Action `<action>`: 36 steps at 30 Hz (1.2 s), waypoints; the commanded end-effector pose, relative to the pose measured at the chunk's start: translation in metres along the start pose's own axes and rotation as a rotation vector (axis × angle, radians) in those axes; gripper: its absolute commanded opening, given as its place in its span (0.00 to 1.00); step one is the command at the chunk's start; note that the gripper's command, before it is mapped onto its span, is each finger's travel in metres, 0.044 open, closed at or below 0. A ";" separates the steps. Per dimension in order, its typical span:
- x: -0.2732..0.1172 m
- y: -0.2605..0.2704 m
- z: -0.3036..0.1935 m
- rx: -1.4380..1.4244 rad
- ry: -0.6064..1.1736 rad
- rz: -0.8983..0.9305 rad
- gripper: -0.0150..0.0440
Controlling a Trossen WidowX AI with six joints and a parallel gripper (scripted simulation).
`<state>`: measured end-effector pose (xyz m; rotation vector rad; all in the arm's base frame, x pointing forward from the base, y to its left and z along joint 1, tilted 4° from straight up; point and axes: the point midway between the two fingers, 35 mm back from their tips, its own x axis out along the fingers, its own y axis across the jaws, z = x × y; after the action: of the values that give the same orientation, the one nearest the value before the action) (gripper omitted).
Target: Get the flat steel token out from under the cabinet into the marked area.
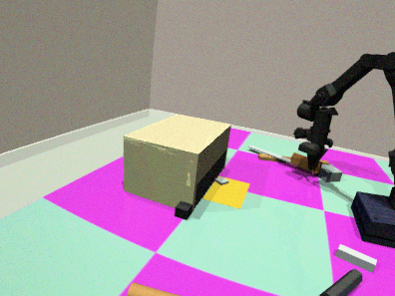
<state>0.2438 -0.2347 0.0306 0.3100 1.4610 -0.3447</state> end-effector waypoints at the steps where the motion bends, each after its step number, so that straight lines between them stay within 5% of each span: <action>1: -0.002 -0.001 0.003 -0.042 -0.010 -0.003 0.25; 36: -0.002 -0.001 0.003 -0.321 -0.009 -0.005 0.25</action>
<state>0.2438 -0.2350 0.0307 0.0784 1.4879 -0.1317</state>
